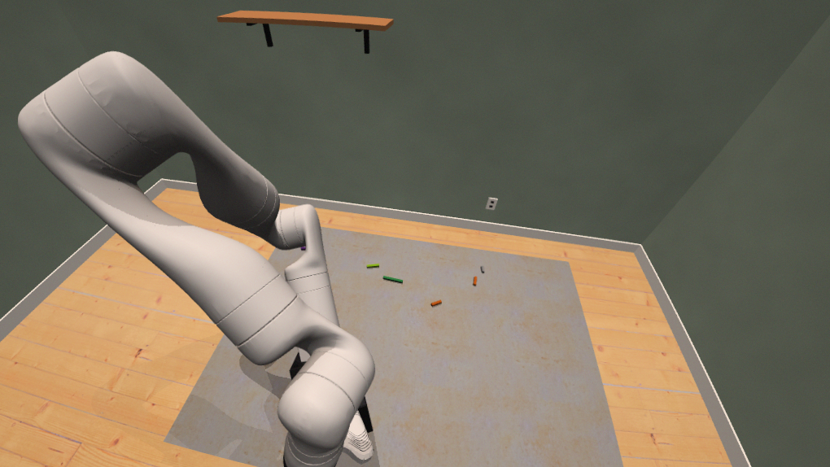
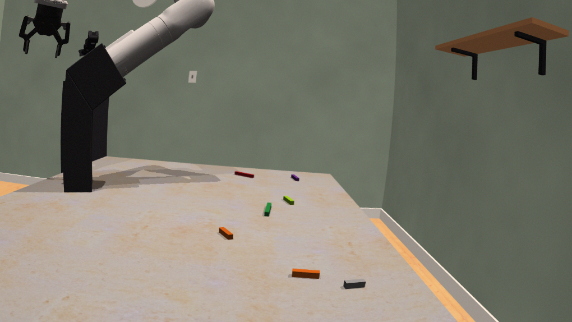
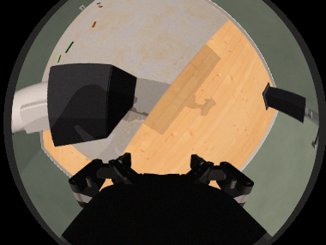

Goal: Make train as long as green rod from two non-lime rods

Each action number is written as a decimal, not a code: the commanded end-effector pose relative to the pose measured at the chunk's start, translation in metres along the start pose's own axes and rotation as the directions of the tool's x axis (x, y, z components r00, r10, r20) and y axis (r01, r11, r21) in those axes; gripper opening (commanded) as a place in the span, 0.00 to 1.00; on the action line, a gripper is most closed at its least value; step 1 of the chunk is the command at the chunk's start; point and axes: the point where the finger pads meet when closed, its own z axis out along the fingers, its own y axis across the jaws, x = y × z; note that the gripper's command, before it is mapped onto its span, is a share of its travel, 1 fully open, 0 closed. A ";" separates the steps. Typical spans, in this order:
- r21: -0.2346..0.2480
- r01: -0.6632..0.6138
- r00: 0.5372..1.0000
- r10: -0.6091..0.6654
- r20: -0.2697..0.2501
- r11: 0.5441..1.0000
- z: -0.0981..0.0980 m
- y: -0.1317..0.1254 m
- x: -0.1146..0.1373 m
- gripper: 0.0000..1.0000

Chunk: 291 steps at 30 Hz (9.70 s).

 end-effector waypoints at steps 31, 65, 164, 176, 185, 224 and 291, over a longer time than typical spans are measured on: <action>-0.216 0.787 0.609 -0.785 0.115 0.578 -0.043 0.033 0.373 1.00; -0.297 0.954 -0.035 -0.999 0.037 -0.044 0.011 -0.198 0.648 1.00; -0.330 0.927 -0.198 -0.980 -0.022 -0.180 0.037 -0.289 0.695 1.00; -0.330 0.927 -0.198 -0.980 -0.022 -0.180 0.037 -0.289 0.695 1.00; -0.331 0.927 -0.194 -0.981 -0.013 -0.178 0.037 -0.296 0.693 1.00; -0.368 0.912 -0.184 -0.983 0.022 -0.179 0.063 -0.469 0.586 1.00; -0.333 0.926 -0.200 -0.980 -0.025 -0.180 0.077 -0.512 0.516 1.00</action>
